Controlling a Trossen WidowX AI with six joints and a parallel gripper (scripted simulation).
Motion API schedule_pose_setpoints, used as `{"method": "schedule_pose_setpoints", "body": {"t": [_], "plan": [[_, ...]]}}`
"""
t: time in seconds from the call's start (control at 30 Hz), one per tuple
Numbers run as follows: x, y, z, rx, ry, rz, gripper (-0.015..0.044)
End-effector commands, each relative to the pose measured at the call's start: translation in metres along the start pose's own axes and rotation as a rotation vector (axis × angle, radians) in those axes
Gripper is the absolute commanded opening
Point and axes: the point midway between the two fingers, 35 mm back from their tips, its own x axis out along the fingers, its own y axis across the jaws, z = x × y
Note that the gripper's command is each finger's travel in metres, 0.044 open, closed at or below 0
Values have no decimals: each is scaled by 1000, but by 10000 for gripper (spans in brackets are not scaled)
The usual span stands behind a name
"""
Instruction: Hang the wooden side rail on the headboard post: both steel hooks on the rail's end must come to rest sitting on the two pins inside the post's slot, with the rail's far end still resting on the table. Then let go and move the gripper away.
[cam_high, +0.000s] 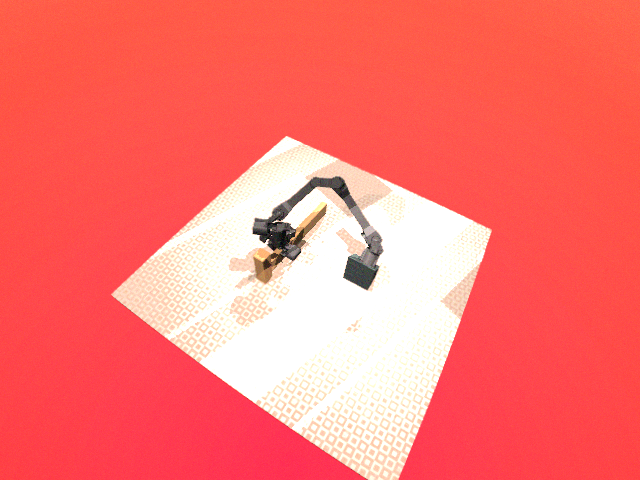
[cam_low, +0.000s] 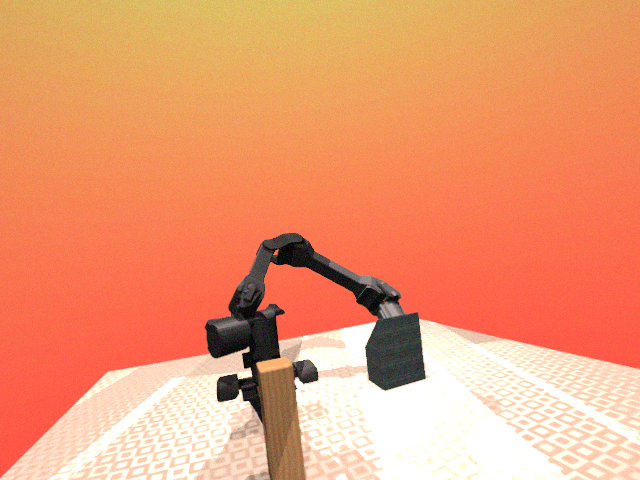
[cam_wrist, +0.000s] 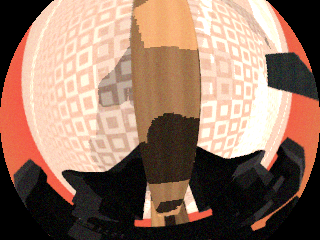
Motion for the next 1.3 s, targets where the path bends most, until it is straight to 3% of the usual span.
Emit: {"method": "schedule_pose_setpoints", "body": {"t": [0.0,0.1,0.5,0.67,0.8,1.27], "plan": [[0,0,-3,-2,12,3,0],[0,0,-3,-2,12,3,0],[0,0,0,-1,0,0,315],[-23,0,0,-2,8,2,440],[-40,0,0,-2,14,2,440],[-39,2,28,6,15,0,440]]}}
